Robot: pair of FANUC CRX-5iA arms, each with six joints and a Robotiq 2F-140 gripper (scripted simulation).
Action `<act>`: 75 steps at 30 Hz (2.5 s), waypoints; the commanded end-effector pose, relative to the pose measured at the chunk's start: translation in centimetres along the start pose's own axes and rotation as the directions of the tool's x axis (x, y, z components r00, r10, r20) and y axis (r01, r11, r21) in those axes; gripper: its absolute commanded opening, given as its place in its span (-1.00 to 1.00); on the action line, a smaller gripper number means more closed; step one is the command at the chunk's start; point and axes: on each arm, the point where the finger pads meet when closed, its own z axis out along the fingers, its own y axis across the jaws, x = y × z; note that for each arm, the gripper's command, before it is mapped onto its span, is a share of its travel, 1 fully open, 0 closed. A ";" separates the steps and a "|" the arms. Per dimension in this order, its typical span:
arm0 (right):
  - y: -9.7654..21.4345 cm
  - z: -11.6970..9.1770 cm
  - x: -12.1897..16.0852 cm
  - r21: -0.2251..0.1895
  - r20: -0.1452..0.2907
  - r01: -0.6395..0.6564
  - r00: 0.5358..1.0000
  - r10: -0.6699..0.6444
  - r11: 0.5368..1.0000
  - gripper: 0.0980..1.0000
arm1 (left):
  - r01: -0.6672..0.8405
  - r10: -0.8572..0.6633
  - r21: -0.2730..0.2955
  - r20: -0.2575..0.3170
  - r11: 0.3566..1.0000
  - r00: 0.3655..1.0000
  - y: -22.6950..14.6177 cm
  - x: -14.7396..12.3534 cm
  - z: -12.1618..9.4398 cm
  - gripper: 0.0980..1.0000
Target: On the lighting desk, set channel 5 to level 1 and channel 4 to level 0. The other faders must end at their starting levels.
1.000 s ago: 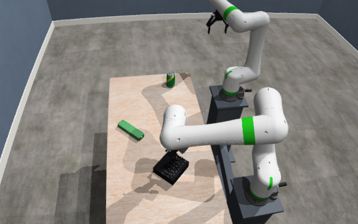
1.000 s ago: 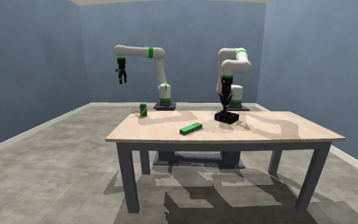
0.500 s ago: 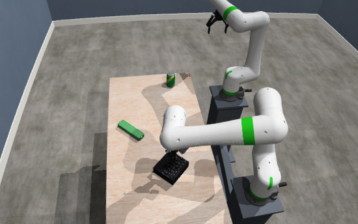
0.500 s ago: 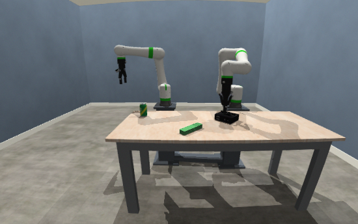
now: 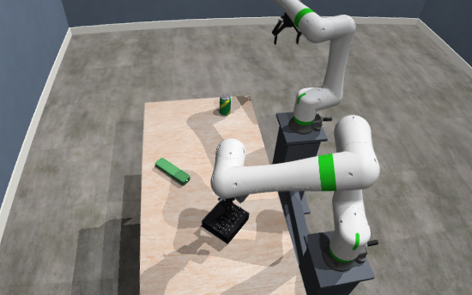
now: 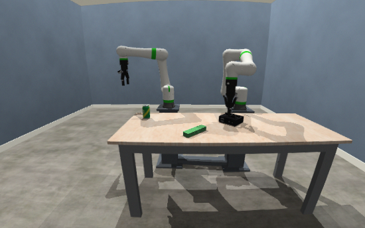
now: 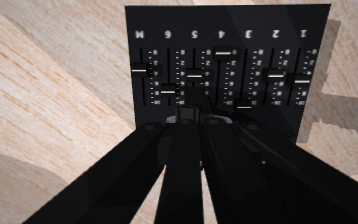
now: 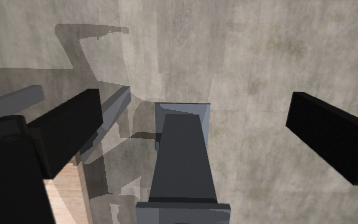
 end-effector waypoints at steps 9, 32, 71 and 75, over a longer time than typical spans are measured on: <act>0.0 -0.1 0.0 0.000 -0.002 0.000 1.000 0.000 1.000 1.00 | 0.000 0.000 0.000 0.002 1.000 1.000 0.0 0.2 -0.1 -1.00; 0.0 -0.1 0.0 0.000 -0.002 0.000 1.000 0.000 1.000 1.00 | 0.000 0.000 0.000 0.002 1.000 1.000 0.0 1.3 -0.1 -1.00; 0.0 -0.1 0.0 0.000 -0.002 0.000 1.000 0.000 1.000 1.00 | 0.000 0.000 0.000 0.002 1.000 1.000 0.0 1.9 -0.1 -1.00; 0.0 -0.1 0.0 0.000 -0.002 0.000 1.000 0.000 1.000 1.00 | 0.000 0.000 0.000 0.002 1.000 1.000 0.0 1.8 -0.1 -1.00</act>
